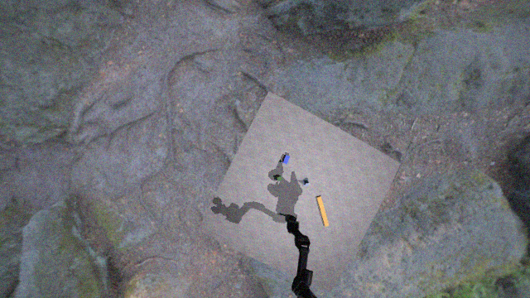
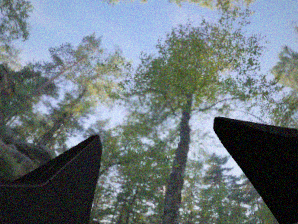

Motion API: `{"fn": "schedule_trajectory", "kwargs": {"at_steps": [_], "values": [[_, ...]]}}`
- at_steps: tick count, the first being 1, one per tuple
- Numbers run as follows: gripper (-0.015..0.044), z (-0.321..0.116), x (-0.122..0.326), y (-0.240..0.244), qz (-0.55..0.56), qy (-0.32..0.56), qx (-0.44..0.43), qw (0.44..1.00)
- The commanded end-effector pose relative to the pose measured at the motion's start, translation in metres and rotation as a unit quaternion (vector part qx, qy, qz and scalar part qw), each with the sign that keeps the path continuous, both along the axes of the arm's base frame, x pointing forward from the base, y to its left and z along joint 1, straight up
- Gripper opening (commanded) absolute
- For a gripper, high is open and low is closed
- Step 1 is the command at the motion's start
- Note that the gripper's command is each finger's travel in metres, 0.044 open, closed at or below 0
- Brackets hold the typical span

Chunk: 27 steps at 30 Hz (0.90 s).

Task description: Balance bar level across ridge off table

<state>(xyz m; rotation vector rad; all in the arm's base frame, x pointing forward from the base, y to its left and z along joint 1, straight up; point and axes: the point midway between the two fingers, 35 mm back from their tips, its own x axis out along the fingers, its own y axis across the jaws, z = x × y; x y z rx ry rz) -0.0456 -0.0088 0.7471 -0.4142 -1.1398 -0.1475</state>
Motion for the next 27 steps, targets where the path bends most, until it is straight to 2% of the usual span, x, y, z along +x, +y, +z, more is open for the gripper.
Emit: {"fn": "schedule_trajectory", "kwargs": {"at_steps": [1, 3, 4, 20, 27], "values": [[0.0374, 0.0, 0.0, 0.0, 0.0, -0.001, 0.0, 1.0], [0.0321, 0.001, -0.004, -0.001, -0.001, -0.008, -0.001, 1.0], [0.0315, 0.001, -0.006, -0.003, -0.002, -0.013, -0.002, 1.0], [0.0315, 0.005, -0.061, -0.039, -0.055, -0.147, -0.012, 0.988], [0.0315, 0.004, -0.07, -0.058, -0.03, -0.174, 0.01, 0.984]]}}
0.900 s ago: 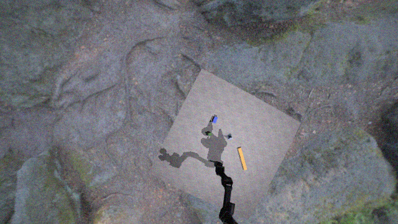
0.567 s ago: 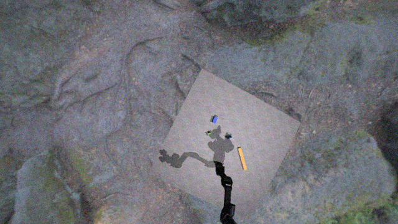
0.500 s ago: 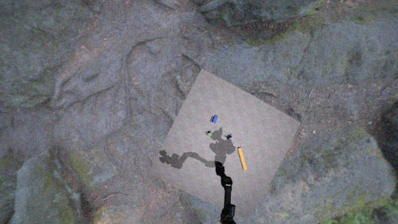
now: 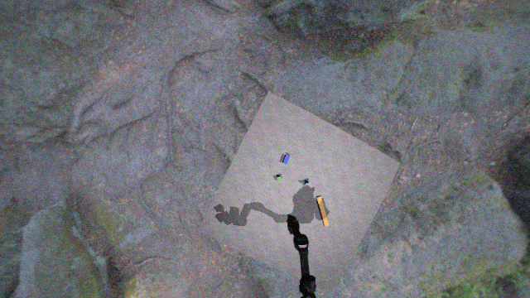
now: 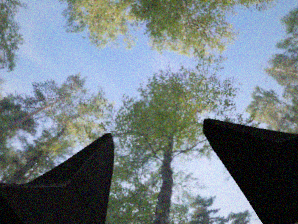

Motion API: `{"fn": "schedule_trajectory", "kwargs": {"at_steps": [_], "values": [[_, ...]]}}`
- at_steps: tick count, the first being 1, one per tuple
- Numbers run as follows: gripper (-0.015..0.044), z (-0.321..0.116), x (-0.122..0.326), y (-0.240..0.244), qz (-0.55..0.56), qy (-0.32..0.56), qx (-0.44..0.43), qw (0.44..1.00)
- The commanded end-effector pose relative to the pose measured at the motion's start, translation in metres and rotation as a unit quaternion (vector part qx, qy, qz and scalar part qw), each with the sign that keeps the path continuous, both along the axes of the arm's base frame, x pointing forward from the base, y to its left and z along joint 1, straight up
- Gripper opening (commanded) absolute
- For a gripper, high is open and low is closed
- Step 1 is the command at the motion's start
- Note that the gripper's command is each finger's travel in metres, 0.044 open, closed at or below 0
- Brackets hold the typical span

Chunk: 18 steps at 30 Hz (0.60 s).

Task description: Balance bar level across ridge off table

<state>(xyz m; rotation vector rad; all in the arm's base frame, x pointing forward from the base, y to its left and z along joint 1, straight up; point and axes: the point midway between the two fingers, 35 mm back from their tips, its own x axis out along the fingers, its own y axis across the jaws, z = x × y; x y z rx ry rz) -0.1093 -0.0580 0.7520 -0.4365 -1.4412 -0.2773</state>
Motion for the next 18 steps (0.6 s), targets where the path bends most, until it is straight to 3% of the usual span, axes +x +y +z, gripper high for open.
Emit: {"fn": "schedule_trajectory", "kwargs": {"at_steps": [1, 18], "values": [[0.0315, -0.002, -0.008, -0.012, 0.003, -0.021, 0.011, 1.0], [0.0315, -0.027, -0.057, -0.105, -0.089, -0.151, 0.131, 0.976]]}}
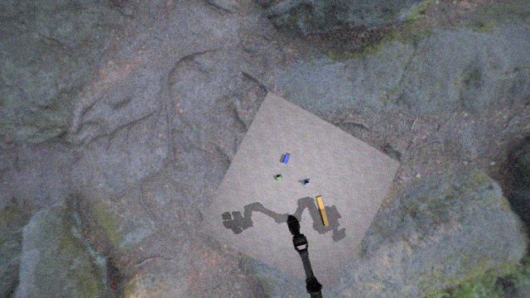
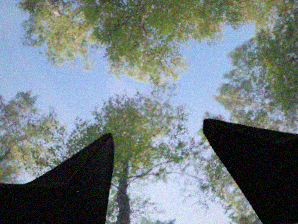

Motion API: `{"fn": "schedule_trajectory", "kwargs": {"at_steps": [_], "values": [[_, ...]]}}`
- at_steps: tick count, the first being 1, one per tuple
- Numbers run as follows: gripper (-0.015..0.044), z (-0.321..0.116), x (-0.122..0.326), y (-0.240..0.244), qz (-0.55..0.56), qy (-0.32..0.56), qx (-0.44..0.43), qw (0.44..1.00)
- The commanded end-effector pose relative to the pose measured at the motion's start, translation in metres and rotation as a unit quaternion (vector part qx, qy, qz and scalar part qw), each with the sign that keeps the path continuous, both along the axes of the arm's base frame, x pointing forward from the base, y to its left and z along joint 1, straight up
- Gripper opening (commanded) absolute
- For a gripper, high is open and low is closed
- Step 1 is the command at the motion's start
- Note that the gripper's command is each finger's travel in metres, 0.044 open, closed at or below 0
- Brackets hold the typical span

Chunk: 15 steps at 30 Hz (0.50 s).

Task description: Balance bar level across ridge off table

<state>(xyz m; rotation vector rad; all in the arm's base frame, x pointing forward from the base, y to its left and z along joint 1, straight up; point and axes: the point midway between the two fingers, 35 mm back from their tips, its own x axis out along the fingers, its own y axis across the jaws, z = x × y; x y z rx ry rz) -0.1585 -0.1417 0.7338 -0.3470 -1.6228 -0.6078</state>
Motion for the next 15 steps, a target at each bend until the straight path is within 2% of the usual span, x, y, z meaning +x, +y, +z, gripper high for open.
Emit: {"fn": "schedule_trajectory", "kwargs": {"at_steps": [1, 15], "values": [[0.0315, -0.011, -0.01, -0.028, -0.023, -0.026, 0.043, 0.998], [0.0315, -0.062, -0.015, -0.128, -0.101, -0.059, 0.228, 0.967]]}}
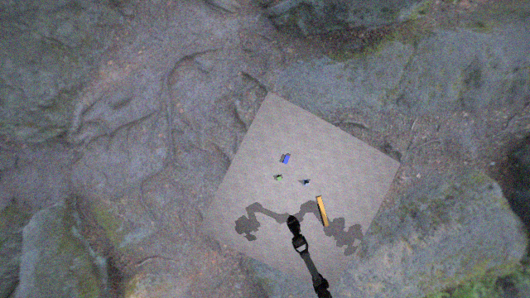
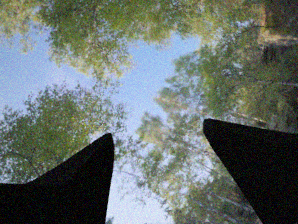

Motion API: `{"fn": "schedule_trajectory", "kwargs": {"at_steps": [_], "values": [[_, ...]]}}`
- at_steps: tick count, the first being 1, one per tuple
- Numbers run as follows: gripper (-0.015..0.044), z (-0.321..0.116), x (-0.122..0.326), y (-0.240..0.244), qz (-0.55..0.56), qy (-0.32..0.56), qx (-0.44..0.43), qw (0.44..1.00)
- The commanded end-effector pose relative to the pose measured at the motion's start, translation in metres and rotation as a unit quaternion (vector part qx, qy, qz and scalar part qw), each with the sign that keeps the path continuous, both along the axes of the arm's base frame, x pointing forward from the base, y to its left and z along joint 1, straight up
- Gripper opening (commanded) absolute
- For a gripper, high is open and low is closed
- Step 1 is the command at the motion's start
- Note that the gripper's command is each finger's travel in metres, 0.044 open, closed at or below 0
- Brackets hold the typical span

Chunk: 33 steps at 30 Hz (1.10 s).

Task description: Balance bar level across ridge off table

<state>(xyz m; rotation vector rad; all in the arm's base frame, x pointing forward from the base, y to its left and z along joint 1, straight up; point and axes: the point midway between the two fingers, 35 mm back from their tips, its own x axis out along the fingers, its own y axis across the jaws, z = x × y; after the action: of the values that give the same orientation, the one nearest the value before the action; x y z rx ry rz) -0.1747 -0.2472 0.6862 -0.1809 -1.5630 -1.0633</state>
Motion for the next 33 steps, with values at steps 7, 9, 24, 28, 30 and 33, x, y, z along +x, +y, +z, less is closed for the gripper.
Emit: {"fn": "schedule_trajectory", "kwargs": {"at_steps": [7, 9, 24, 28, 30, 33], "values": [[0.0315, -0.046, 0.016, -0.067, -0.021, 0.006, 0.138, 0.99], [0.0315, -0.055, 0.022, -0.079, -0.023, 0.011, 0.165, 0.986], [0.0315, -0.148, 0.085, -0.163, -0.046, 0.13, 0.39, 0.911], [0.0315, -0.176, 0.107, -0.178, -0.045, 0.179, 0.441, 0.878], [0.0315, -0.19, 0.119, -0.184, -0.044, 0.205, 0.465, 0.86], [0.0315, -0.211, 0.138, -0.192, -0.038, 0.243, 0.495, 0.833]]}}
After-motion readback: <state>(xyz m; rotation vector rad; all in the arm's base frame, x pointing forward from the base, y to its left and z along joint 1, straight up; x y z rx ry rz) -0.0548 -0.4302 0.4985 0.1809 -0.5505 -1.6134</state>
